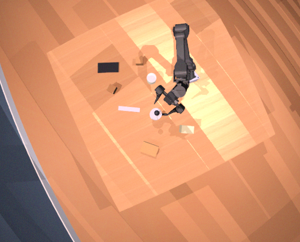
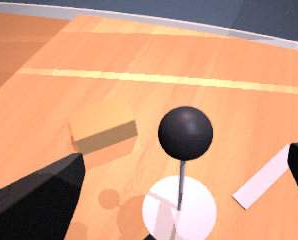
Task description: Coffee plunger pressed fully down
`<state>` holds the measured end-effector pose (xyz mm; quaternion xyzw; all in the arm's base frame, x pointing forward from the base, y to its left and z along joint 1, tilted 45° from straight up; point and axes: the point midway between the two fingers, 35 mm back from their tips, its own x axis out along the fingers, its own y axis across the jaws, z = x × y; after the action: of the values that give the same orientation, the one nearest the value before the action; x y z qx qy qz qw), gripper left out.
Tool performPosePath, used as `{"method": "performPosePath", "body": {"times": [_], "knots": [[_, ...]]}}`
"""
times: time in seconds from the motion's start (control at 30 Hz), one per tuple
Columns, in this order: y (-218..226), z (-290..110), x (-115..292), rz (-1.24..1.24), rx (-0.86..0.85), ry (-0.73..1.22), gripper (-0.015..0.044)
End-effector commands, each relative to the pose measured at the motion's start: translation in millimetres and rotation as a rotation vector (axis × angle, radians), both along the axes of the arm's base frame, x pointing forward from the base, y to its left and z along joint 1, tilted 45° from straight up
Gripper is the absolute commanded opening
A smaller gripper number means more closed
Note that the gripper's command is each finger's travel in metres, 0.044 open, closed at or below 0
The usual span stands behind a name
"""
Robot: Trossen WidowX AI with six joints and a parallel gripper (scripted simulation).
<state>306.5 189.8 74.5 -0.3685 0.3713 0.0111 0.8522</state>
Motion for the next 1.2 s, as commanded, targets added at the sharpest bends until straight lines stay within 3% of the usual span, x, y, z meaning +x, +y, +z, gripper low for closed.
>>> {"method": "performPosePath", "body": {"times": [0.0,0.83,1.17], "knots": [[-1,1,1,0.003,0.012,-0.007,0.044],[-11,-22,28,0.003,0.012,-0.011,0.044],[-11,-22,28,0.003,0.012,-0.011,0.0177]]}}
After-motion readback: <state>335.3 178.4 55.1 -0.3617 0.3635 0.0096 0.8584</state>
